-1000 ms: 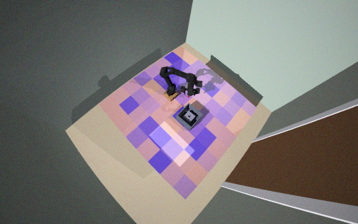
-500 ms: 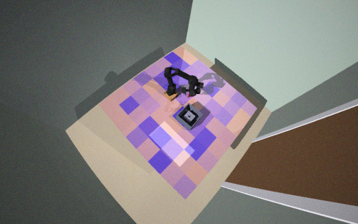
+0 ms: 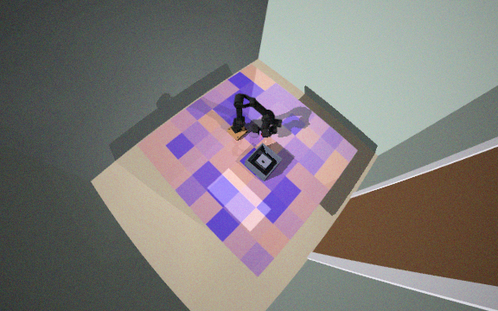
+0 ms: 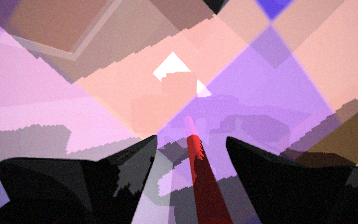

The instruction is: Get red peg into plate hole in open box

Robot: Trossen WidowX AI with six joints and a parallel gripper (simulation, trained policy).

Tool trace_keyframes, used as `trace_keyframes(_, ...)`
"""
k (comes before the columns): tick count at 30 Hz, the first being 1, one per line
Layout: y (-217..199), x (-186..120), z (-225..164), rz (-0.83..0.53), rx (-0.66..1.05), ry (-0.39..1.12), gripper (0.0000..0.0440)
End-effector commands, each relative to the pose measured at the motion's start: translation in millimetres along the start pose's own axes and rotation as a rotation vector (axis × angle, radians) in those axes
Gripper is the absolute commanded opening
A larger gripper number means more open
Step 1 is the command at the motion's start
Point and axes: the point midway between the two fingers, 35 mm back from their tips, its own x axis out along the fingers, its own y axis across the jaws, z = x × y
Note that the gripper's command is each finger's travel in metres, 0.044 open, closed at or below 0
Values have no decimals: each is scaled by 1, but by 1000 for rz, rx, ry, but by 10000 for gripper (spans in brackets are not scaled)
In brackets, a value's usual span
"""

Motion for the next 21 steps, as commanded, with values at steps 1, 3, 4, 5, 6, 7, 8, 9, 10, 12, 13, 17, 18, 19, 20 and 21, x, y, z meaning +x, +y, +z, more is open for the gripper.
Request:
trace_keyframes(1,-5,9,-1,-38,2,14,204)
trace_keyframes(3,-6,11,-1,-55,6,17,152)
trace_keyframes(4,-7,12,-1,-63,7,19,126)
trace_keyframes(5,-8,13,-1,-71,7,21,100)
trace_keyframes(6,-8,13,-1,-80,7,22,74)
trace_keyframes(7,-9,14,-1,-88,7,22,48)
trace_keyframes(8,-9,15,-1,-96,7,23,27)
trace_keyframes(9,-9,15,-1,-104,6,23,9)
trace_keyframes(10,-9,15,-2,-112,5,23,0)
trace_keyframes(12,-5,9,3,-99,-1,2,0)
trace_keyframes(13,-3,5,5,-94,-4,-7,0)
trace_keyframes(17,3,-11,12,-74,-16,-37,0)
trace_keyframes(18,4,-16,14,-70,-18,-44,0)
trace_keyframes(19,5,-20,16,-65,-19,-52,0)
trace_keyframes(20,6,-25,19,-61,-20,-59,0)
trace_keyframes(21,7,-30,21,-56,-19,-66,0)
